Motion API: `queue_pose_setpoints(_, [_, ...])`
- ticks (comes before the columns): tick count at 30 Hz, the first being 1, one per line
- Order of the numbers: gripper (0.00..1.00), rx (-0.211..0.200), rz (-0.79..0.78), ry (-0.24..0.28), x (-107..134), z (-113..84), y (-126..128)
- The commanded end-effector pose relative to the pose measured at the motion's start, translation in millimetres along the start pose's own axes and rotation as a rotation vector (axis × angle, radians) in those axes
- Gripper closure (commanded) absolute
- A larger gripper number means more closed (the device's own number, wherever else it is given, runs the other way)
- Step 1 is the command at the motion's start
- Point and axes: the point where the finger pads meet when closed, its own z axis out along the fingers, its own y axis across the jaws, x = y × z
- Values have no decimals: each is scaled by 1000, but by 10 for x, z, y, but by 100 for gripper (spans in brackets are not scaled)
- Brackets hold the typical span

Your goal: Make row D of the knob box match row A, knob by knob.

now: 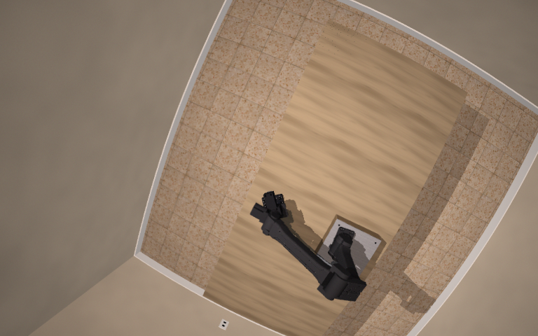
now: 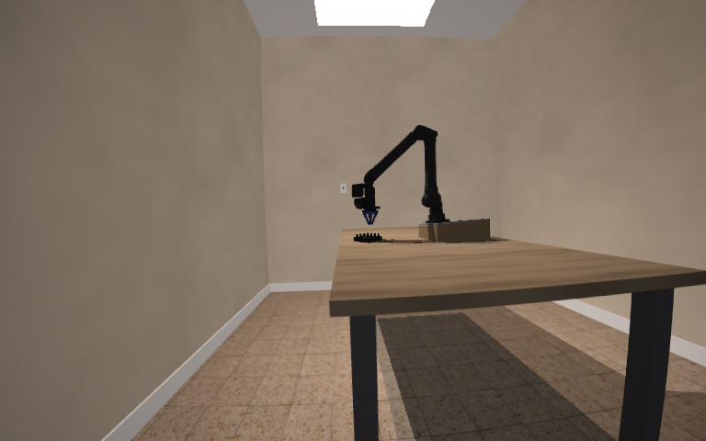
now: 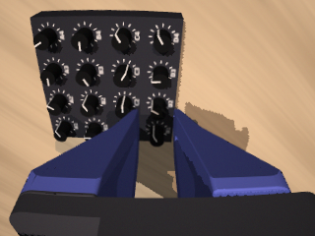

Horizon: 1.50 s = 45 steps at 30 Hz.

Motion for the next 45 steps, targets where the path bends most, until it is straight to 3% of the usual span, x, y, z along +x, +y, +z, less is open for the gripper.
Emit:
queue_pose_setpoints(1, [81,3,19,-3,-33,93,-13])
queue_pose_setpoints(20, [81,4,12,-2,-22,316,-12])
queue_pose_setpoints(45, [81,4,7,-2,-16,422,-11])
